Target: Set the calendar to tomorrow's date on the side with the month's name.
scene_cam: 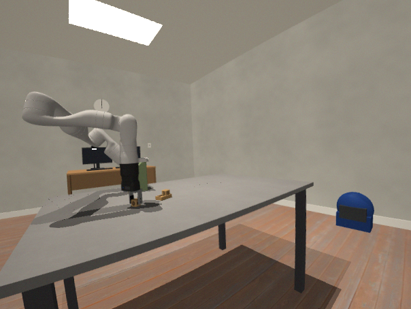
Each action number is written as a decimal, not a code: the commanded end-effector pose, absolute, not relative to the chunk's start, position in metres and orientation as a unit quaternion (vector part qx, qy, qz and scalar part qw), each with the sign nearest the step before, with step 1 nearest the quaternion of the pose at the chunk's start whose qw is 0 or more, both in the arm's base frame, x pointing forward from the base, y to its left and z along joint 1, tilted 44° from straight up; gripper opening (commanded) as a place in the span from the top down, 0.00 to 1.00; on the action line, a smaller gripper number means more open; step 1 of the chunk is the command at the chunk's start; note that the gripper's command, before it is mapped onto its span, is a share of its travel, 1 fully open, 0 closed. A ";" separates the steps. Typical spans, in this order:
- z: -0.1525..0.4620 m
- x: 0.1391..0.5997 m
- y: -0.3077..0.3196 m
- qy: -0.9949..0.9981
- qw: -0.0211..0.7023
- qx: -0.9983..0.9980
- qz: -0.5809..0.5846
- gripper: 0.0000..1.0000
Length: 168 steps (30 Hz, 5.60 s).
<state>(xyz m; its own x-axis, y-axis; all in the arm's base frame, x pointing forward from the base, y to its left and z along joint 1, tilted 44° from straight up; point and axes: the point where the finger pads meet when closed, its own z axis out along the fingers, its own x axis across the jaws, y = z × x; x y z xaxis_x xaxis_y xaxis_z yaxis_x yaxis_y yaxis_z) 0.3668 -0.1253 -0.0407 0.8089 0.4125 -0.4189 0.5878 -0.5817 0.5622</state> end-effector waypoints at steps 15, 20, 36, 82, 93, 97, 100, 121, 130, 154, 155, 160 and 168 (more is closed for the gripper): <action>-0.042 0.367 -0.126 0.284 0.358 0.881 -0.122 0.13; -0.042 0.367 -0.126 0.284 0.358 0.881 -0.122 0.13; -0.042 0.367 -0.126 0.284 0.358 0.881 -0.122 0.13; -0.018 0.367 -0.102 0.284 0.358 0.881 -0.122 0.43; 0.025 0.368 -0.060 0.284 0.358 0.881 -0.122 0.43; 0.030 0.368 -0.056 0.284 0.358 0.881 -0.122 0.43; 0.030 0.368 -0.055 0.284 0.358 0.881 -0.122 0.43; 0.028 0.367 -0.053 0.319 0.353 0.869 -0.136 0.43; 0.022 0.366 -0.047 0.414 0.337 0.828 -0.174 0.43; 0.003 0.366 -0.028 0.692 0.248 0.615 -0.287 0.43; 0.002 0.366 -0.027 0.702 0.243 0.603 -0.291 0.43; -0.001 0.367 -0.023 0.744 0.221 0.550 -0.308 0.43; -0.004 0.368 -0.020 0.779 0.199 0.500 -0.322 0.43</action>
<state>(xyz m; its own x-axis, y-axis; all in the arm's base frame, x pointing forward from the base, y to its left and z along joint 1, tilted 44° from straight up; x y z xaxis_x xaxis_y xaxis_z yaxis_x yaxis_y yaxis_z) 0.3690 -0.0223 -0.0027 -0.4123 0.6525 -0.6358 0.9110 0.2869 -0.2963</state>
